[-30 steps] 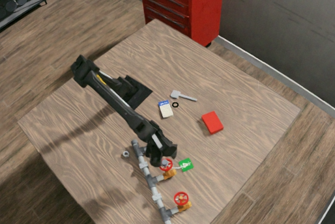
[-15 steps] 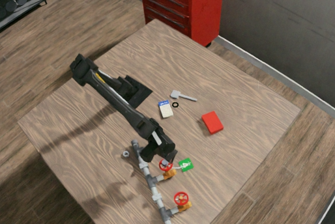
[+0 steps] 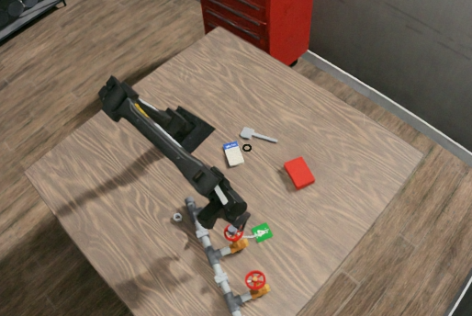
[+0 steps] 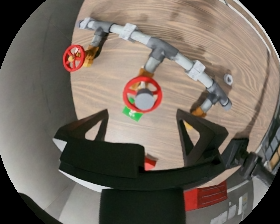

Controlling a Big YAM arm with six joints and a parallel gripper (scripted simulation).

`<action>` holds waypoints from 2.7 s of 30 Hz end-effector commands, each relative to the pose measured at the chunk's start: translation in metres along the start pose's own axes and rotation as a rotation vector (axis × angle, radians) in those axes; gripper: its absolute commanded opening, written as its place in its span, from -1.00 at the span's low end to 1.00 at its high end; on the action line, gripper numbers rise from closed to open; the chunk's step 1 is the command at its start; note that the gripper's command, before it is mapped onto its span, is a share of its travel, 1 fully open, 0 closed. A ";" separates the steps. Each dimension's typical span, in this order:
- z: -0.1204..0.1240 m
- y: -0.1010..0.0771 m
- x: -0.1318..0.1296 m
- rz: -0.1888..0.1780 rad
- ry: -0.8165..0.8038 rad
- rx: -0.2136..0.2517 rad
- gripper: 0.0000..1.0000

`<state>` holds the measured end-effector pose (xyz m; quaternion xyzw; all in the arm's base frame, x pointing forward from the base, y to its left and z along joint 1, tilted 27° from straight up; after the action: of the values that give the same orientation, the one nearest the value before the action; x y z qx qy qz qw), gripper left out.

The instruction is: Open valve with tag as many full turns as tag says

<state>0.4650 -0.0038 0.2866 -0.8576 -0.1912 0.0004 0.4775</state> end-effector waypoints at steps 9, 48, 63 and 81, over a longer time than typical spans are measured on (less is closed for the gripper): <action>-0.004 0.023 0.002 0.005 0.001 -0.004 1.00; -0.003 0.061 0.000 0.010 -0.002 -0.003 -1.00; -0.003 0.061 0.000 0.010 -0.002 -0.003 -1.00; -0.003 0.061 0.000 0.010 -0.173 -0.003 -1.00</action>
<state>0.4835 -0.0299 0.2399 -0.8576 -0.1927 0.0050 0.4769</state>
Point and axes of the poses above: the point where the finger pads meet when closed, its own y axis out along the fingers, its own x axis across the jaws, z = x × y, the point moved 10 cm from there along -y, back along the fingers
